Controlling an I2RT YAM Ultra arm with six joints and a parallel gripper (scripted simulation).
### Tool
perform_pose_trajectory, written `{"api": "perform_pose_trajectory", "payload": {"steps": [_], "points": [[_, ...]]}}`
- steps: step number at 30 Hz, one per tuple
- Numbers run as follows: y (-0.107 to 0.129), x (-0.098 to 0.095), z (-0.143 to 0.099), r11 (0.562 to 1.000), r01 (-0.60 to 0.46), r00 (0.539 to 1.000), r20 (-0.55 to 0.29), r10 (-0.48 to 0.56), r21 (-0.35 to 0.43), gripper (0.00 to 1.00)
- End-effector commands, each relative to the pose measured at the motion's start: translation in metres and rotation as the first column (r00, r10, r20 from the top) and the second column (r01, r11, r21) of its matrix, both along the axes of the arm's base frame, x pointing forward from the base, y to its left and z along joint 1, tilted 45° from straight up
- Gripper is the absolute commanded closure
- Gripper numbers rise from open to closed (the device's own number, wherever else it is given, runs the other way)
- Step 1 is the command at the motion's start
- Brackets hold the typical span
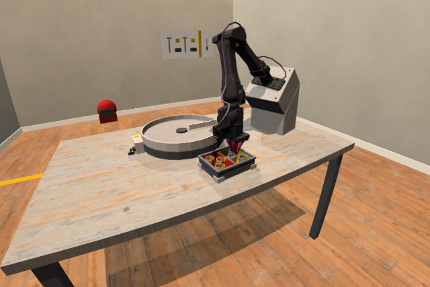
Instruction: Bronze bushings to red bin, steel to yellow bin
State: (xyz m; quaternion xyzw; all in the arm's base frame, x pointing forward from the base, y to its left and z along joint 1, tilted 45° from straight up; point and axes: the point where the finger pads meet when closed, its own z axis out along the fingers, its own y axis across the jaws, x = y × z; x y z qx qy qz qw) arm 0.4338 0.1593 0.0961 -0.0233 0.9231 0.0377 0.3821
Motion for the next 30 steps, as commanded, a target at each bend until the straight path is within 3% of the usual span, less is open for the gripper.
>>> {"api": "perform_pose_trajectory", "payload": {"steps": [1,30], "points": [[0.0065,0.0062,0.0154,1.000,-0.007,0.999,0.035,0.007,0.017,1.00],[0.0087,0.0041,0.0169,1.000,-0.009,0.999,0.034,0.008,0.016,1.00]]}}
